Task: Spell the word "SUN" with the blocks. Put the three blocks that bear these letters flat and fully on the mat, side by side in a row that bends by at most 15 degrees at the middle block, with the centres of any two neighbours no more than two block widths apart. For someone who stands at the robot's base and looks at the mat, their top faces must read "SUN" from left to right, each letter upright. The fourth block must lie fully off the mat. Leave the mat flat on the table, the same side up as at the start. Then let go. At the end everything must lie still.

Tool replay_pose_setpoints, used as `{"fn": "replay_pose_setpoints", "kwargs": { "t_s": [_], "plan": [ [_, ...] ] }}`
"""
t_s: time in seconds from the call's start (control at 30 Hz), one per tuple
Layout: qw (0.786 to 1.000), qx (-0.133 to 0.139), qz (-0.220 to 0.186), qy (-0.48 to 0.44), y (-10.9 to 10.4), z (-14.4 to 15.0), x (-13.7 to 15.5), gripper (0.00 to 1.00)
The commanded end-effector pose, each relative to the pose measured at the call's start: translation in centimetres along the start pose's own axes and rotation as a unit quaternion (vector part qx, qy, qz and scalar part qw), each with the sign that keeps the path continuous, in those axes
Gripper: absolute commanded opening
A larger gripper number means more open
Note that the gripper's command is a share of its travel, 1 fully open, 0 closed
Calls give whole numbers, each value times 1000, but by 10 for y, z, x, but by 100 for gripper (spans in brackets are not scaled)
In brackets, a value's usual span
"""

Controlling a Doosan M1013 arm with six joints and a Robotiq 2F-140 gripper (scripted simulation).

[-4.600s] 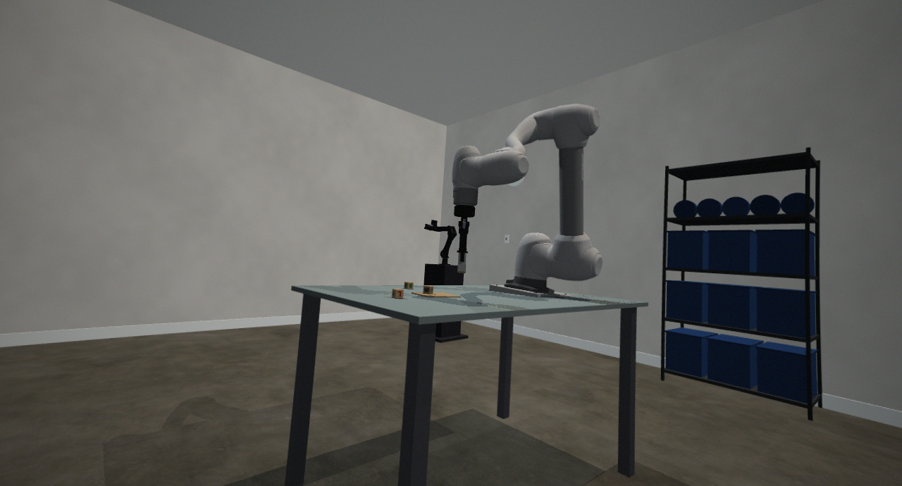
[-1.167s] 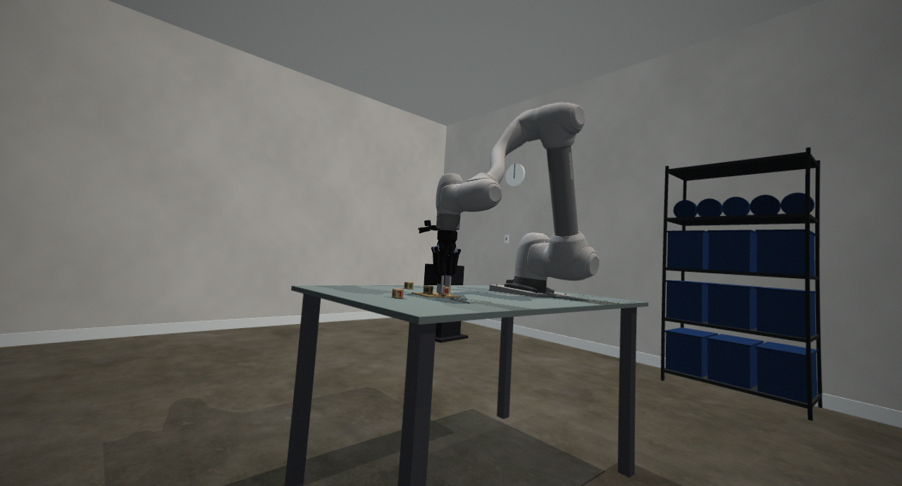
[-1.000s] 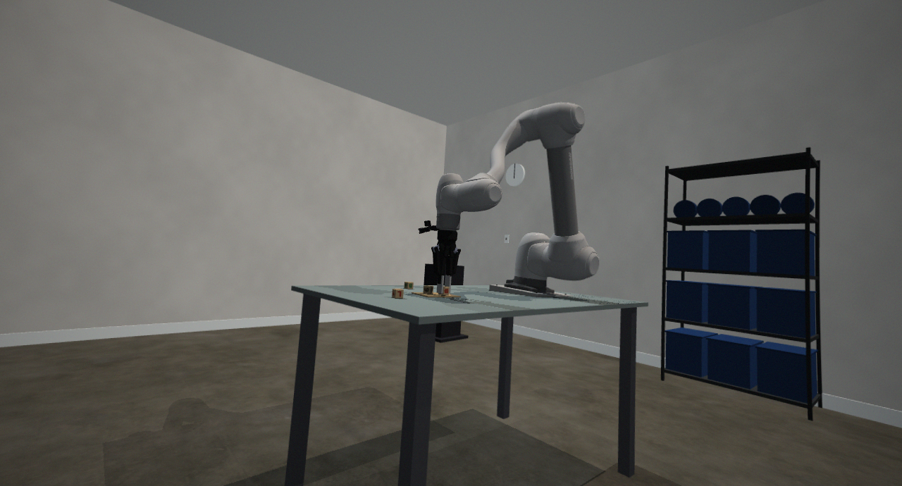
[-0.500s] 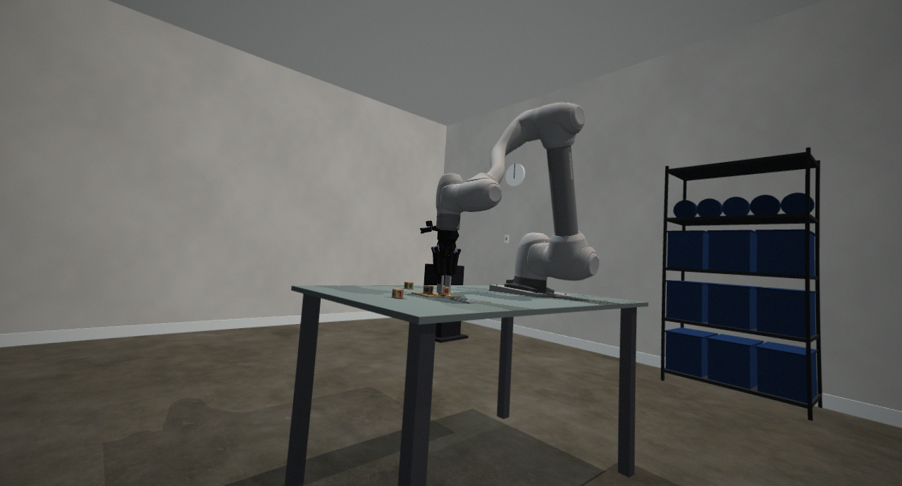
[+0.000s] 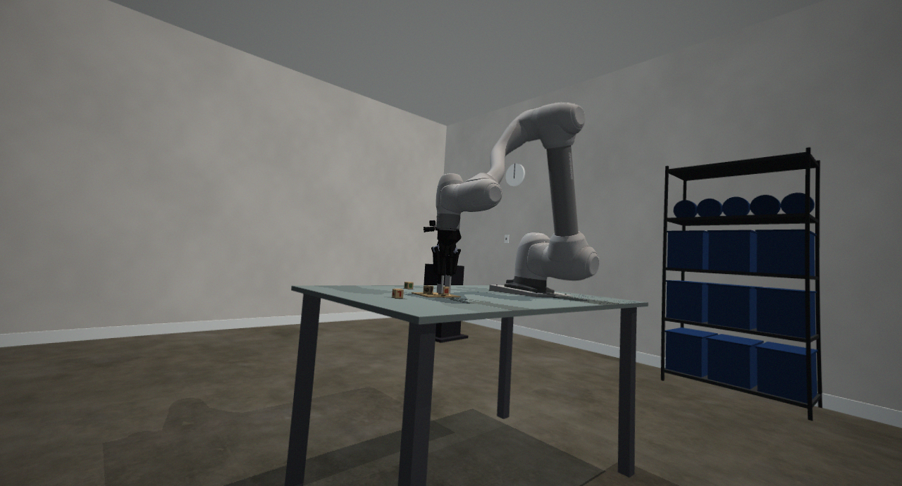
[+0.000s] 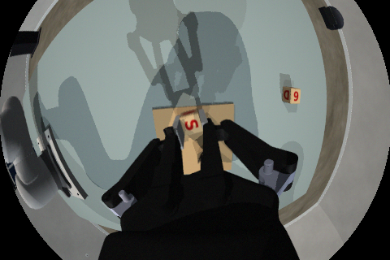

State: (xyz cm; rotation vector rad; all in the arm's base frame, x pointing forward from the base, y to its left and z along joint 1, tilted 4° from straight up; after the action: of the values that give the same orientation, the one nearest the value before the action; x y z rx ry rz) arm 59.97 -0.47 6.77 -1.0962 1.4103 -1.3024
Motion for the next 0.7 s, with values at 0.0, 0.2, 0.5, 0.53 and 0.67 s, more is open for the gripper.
{"fn": "replay_pose_setpoints", "kwargs": {
  "t_s": [0.0, 0.2, 0.5, 0.53, 0.67],
  "plan": [
    [1000, -2, 1, 1, 5, -2, -1, 16],
    [1000, -2, 1, 1, 5, -2, -1, 16],
    [1000, -2, 1, 1, 5, -4, 0, 16],
    [1000, -2, 1, 1, 5, -4, 0, 16],
    [1000, -2, 1, 1, 5, -6, 1, 16]
  ]
}}
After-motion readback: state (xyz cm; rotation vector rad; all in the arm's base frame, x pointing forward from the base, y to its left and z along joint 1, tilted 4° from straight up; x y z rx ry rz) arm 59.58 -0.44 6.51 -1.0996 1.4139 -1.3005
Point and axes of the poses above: the point where the finger pads meet when closed, its own y axis out along the fingers, its own z axis across the jaws, x = y × z, the point moved 6 cm from there along -y, back along the fingers, and after that the axes turned 7 degrees about y, right-handed, at the moved point
